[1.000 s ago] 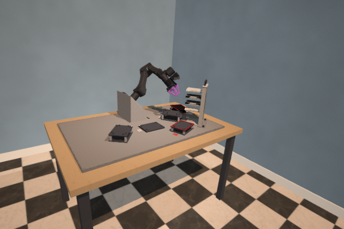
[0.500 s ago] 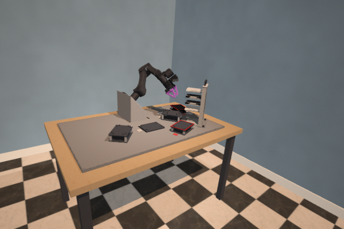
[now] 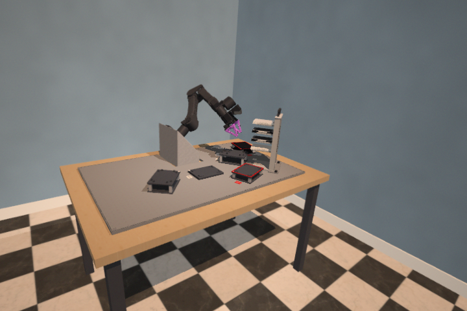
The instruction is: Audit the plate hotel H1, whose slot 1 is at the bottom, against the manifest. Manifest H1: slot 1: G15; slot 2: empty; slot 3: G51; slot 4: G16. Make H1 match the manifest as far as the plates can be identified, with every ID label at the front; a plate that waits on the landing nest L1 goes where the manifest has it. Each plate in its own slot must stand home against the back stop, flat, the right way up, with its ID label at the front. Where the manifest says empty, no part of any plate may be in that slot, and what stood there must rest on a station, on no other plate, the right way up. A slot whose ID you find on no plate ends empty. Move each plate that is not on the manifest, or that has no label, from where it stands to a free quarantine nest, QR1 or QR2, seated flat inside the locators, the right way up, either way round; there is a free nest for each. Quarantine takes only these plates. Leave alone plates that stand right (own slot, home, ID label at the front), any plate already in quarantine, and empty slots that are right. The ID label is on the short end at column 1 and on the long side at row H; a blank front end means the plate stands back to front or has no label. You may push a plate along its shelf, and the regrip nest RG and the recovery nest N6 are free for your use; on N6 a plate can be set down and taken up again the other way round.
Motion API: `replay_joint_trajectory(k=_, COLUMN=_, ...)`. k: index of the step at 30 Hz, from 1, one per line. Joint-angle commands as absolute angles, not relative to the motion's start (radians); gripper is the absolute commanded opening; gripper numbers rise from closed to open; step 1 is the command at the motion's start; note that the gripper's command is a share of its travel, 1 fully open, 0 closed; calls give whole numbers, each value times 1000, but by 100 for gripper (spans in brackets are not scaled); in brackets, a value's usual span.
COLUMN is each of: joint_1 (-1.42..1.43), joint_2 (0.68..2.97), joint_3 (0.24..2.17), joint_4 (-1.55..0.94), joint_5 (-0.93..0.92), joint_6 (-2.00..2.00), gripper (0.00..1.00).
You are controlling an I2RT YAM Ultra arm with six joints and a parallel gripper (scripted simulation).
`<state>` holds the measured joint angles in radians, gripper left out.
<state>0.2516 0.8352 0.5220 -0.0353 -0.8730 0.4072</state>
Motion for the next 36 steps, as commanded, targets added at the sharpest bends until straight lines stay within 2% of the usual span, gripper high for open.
replay_joint_trajectory(k=1, joint_1=274, joint_2=810, joint_3=492, joint_4=17, joint_5=-826, joint_6=434, gripper=100)
replay_joint_trajectory(k=9, joint_1=316, joint_2=853, joint_3=469, joint_4=61, joint_5=-785, joint_6=452, gripper=100)
replay_joint_trajectory(k=24, joint_1=369, joint_2=964, joint_3=570, joint_4=132, joint_5=-733, joint_6=477, gripper=100)
replay_joint_trajectory(k=36, joint_1=369, joint_2=969, joint_3=562, joint_4=131, joint_5=-729, joint_6=474, gripper=100)
